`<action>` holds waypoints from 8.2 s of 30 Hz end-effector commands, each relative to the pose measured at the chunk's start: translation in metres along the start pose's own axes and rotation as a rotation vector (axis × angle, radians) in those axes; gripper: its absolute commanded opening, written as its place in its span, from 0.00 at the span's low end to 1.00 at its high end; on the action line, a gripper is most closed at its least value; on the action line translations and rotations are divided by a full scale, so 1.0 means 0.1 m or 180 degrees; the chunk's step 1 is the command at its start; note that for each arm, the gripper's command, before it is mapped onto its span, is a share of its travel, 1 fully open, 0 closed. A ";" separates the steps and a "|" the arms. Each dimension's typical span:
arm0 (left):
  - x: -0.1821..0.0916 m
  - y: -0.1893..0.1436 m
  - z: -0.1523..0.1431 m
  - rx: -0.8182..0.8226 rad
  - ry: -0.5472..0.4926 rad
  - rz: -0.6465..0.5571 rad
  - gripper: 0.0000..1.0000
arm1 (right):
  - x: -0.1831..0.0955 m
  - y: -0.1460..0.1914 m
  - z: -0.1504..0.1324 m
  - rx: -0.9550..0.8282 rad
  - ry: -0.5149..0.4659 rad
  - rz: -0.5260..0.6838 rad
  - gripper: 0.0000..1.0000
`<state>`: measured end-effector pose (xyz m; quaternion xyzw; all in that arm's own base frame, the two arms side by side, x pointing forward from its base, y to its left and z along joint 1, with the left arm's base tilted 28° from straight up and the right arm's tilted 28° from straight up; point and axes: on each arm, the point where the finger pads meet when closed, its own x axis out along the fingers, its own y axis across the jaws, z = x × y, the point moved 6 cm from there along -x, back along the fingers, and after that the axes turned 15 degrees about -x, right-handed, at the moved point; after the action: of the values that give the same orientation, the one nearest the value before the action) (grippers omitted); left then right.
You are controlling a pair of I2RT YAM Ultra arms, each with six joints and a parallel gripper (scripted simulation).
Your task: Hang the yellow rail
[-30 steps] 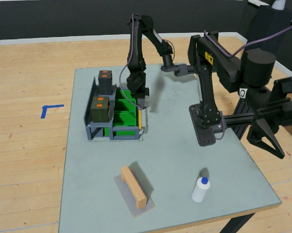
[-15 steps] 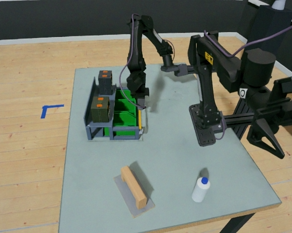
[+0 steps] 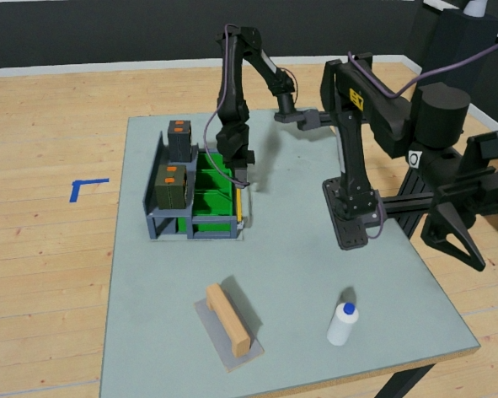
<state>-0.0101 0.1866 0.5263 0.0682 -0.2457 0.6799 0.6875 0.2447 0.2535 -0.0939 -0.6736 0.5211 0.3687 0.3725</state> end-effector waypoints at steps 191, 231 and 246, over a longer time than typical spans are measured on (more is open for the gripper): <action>-0.09 0.01 0.02 0.0034 -0.0014 0.0017 1.00 | 0.12 -0.01 0.03 -0.0011 -0.0032 -0.0057 0.00; -0.09 0.01 0.02 0.0034 -0.0014 0.0017 1.00 | 0.20 0.02 0.02 -0.0031 -0.0004 -0.0028 0.00; -0.09 0.01 0.02 0.0034 -0.0014 0.0017 1.00 | 0.21 0.03 0.01 -0.0033 0.0005 -0.0019 0.00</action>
<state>-0.0101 0.1866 0.5263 0.0682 -0.2457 0.6799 0.6875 0.2484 0.2454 -0.1099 -0.6729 0.5210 0.3680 0.3746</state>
